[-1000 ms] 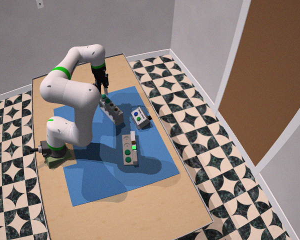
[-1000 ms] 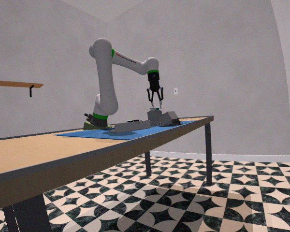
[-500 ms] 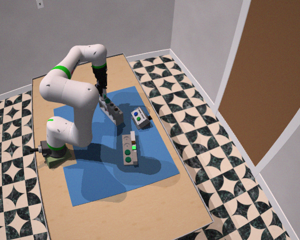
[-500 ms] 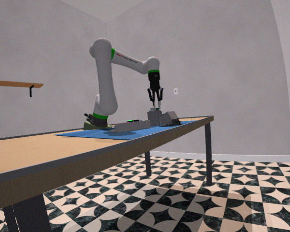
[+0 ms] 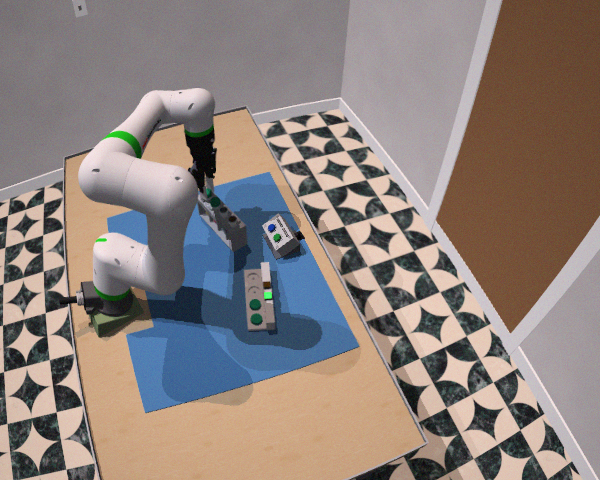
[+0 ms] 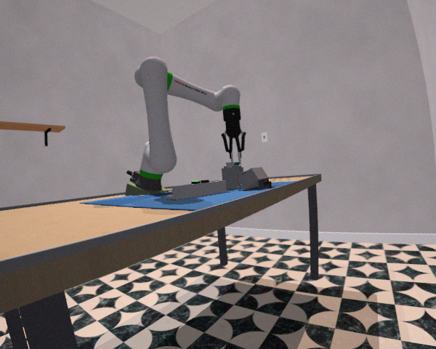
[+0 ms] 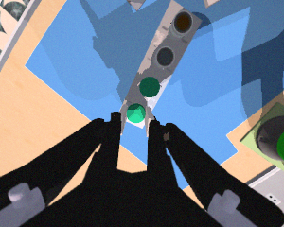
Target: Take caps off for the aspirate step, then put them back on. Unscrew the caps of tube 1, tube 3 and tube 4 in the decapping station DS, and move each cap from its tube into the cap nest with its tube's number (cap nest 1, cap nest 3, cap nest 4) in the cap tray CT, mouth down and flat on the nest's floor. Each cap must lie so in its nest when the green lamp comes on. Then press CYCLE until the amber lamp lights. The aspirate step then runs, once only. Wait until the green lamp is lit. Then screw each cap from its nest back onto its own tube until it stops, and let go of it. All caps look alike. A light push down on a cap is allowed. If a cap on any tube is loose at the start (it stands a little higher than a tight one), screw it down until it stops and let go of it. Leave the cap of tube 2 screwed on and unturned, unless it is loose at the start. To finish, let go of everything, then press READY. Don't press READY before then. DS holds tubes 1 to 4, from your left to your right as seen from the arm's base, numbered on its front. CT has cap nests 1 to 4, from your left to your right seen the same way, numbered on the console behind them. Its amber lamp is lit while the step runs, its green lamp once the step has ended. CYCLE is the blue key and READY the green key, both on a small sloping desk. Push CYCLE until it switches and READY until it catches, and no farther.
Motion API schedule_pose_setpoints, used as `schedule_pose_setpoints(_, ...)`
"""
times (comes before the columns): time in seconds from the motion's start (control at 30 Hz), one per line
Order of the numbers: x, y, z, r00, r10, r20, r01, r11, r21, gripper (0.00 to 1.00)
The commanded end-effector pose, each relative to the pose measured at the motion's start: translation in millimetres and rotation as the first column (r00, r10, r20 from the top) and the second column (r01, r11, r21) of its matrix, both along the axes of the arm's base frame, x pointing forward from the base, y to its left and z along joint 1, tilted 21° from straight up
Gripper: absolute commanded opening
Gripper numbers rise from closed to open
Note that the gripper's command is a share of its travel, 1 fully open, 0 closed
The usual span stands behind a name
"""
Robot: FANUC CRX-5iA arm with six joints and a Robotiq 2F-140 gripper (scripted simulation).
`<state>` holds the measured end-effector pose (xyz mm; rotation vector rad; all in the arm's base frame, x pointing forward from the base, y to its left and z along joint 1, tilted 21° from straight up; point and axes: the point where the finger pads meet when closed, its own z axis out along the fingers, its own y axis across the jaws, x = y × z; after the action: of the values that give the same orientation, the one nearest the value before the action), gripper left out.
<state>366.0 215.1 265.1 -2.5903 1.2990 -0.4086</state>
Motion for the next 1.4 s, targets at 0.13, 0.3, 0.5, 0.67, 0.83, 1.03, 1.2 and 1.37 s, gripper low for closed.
schedule_pose_setpoints(0.13,0.0,0.2,-0.4,0.944,-0.327,-0.036,0.329,0.937,0.112,0.0)
schedule_pose_setpoints(0.3,0.1,0.2,-0.7,0.841,-0.534,-0.087,0.54,0.821,0.183,0.0)
schedule_pose_setpoints(0.5,0.2,0.2,-0.9,0.693,-0.704,-0.153,0.717,0.655,0.237,0.0)
schedule_pose_setpoints(0.67,0.2,0.2,-1.0,0.661,-0.731,-0.167,0.746,0.619,0.245,0.0)
schedule_pose_setpoints(0.83,0.2,0.2,-1.0,0.661,-0.731,-0.167,0.746,0.619,0.245,0.35)
schedule_pose_setpoints(1.03,0.2,0.2,-1.0,0.661,-0.731,-0.167,0.746,0.619,0.245,0.35)
schedule_pose_setpoints(1.2,0.0,0.2,-0.5,0.717,-0.682,-0.143,0.694,0.682,0.23,0.35)
schedule_pose_setpoints(1.37,0.0,0.2,-0.5,0.859,-0.506,-0.079,0.512,0.841,0.173,0.35)
